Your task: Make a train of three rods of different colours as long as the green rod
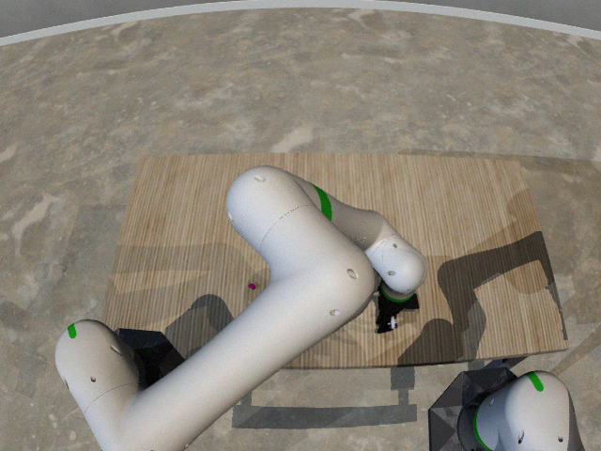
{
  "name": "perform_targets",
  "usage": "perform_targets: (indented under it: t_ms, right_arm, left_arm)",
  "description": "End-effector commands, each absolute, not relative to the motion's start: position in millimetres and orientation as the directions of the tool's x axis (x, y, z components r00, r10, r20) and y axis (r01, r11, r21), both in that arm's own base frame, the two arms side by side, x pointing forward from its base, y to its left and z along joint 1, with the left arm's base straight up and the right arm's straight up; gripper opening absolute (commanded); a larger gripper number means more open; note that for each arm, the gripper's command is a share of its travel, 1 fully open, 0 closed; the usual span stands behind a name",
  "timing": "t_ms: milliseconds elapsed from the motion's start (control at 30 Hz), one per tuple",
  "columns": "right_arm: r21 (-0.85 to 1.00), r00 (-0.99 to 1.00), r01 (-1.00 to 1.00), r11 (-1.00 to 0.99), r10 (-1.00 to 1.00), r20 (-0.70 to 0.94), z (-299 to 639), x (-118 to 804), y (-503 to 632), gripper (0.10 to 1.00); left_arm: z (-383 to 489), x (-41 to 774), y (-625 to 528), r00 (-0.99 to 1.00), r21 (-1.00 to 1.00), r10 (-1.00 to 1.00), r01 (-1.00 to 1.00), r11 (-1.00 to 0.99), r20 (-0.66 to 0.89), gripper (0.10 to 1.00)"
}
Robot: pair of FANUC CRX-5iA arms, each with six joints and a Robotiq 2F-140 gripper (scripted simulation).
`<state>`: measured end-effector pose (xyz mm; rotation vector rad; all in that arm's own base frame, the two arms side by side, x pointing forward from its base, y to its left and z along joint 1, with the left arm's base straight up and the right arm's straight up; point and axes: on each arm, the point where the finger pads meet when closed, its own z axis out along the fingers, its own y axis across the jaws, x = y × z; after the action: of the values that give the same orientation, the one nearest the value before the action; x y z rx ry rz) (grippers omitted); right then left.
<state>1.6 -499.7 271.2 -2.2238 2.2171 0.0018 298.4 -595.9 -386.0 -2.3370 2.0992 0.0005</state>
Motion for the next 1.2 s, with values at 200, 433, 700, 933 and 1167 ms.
perform_targets:
  t_ms: [200, 433, 700, 933, 1167]
  right_arm:
    - [0.0, 0.003, -1.0, -0.003, -1.0, 0.0, 272.0, 1.5, -500.0, 1.0]
    - [0.0, 0.003, -1.0, -0.003, -1.0, 0.0, 272.0, 1.5, -500.0, 1.0]
    - [0.0, 0.003, -1.0, -0.003, -1.0, 0.0, 272.0, 1.5, -500.0, 1.0]
    - [0.0, 0.003, -1.0, -0.003, -1.0, 0.0, 272.0, 1.5, -500.0, 1.0]
    - [0.0, 0.003, -1.0, -0.003, -1.0, 0.0, 272.0, 1.5, -500.0, 1.0]
  left_arm:
    - [-394.8, 299.5, -597.3, 0.107, -0.001, -0.994, -0.994, -0.107, 0.002, 0.231]
    - [-399.7, 299.6, -597.4, 0.107, -0.001, -0.994, -0.994, -0.107, 0.002, 0.231]
    - [-401.0, 299.6, -597.4, 0.107, -0.001, -0.994, -0.994, -0.107, 0.002, 0.231]
    - [-401.0, 299.6, -597.4, 0.107, -0.001, -0.994, -0.994, -0.107, 0.002, 0.231]
    - [-401.0, 299.6, -597.4, 0.107, -0.001, -0.994, -0.994, -0.107, 0.002, 0.231]
